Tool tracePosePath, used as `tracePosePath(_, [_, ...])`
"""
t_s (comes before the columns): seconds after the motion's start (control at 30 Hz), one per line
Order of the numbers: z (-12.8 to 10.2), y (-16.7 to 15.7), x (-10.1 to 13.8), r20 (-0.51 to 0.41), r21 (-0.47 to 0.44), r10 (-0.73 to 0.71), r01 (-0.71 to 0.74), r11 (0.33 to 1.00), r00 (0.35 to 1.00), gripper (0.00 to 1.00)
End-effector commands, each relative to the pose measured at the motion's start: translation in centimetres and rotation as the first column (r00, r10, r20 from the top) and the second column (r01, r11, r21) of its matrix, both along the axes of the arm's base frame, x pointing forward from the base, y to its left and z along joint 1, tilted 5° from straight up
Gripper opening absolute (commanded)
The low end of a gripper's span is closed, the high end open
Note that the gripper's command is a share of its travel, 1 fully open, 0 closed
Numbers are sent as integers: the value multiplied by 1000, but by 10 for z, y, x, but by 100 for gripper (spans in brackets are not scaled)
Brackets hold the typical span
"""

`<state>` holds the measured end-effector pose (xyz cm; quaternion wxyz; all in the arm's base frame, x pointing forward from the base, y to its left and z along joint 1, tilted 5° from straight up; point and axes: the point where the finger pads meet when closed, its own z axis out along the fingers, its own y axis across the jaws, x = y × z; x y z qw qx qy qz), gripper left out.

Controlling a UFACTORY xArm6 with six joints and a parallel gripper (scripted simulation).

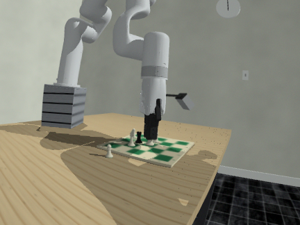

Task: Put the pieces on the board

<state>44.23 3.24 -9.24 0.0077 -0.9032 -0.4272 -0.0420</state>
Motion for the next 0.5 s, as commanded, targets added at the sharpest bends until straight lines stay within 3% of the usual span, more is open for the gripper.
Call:
tracePosePath(0.0, [1, 0, 1, 3, 0, 0, 0, 1000, 1000, 0])
tracePosePath(0.27, [1, 0, 1, 3, 0, 0, 0, 1000, 1000, 0])
tracePosePath(0.3, [1, 0, 1, 3, 0, 0, 0, 1000, 1000, 8])
tracePosePath(0.37, [1, 0, 1, 3, 0, 0, 0, 1000, 1000, 8])
tracePosePath(0.4, [1, 0, 1, 3, 0, 0, 0, 1000, 1000, 17])
tracePosePath(0.47, [1, 0, 1, 3, 0, 0, 0, 1000, 1000, 17])
